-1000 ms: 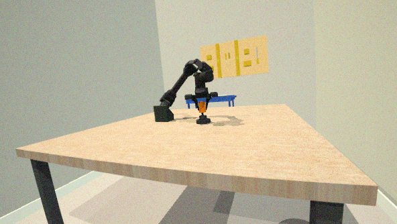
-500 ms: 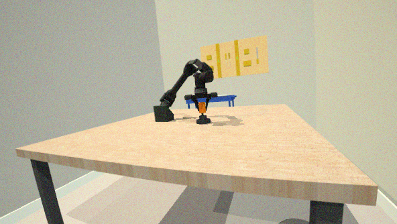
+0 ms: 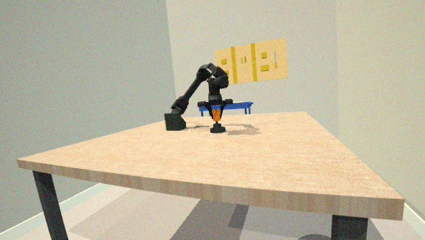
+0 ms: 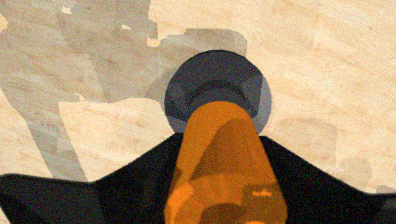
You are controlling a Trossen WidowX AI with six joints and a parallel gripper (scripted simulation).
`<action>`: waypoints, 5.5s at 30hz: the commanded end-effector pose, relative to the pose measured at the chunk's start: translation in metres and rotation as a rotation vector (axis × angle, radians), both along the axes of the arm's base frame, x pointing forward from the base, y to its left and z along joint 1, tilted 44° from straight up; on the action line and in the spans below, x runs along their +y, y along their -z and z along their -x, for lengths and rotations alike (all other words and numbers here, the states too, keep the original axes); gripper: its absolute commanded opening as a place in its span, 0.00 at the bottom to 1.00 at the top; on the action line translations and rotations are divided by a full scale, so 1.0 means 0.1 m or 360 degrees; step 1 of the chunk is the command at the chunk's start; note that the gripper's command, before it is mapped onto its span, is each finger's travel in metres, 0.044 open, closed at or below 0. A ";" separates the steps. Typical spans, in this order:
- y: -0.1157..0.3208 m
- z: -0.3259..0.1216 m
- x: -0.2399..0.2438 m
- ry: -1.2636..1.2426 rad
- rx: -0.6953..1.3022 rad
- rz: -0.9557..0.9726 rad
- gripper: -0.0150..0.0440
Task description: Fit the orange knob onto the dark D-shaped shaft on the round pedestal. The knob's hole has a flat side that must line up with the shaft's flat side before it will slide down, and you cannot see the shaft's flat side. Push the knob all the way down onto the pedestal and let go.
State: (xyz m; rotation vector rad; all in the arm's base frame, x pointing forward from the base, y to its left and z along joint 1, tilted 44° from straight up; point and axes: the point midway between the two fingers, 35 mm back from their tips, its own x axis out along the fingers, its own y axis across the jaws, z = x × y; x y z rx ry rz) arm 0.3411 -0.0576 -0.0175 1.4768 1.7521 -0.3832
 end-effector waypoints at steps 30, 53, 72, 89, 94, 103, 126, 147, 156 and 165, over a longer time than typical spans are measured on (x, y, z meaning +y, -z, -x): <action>0.01 -0.01 0.01 0.0248 0.0227 0.0002 0.25; 0.00 0.00 -0.01 0.0490 0.0456 0.0003 0.25; -0.02 -0.01 -0.02 0.0490 0.0456 0.0003 0.25; 0.00 -0.01 -0.01 0.0733 0.0685 0.0003 0.25; 0.01 0.00 0.01 0.0733 0.0685 0.0003 0.25; 0.01 -0.01 0.01 0.0733 0.0685 0.0003 0.25; 0.00 -0.01 -0.01 0.0975 0.0914 0.0004 0.25; -0.02 -0.02 -0.02 0.0975 0.0914 0.0004 0.25; -0.01 -0.02 -0.03 0.1218 0.1142 0.0004 0.25; 0.00 0.00 -0.01 0.1218 0.1143 0.0004 0.25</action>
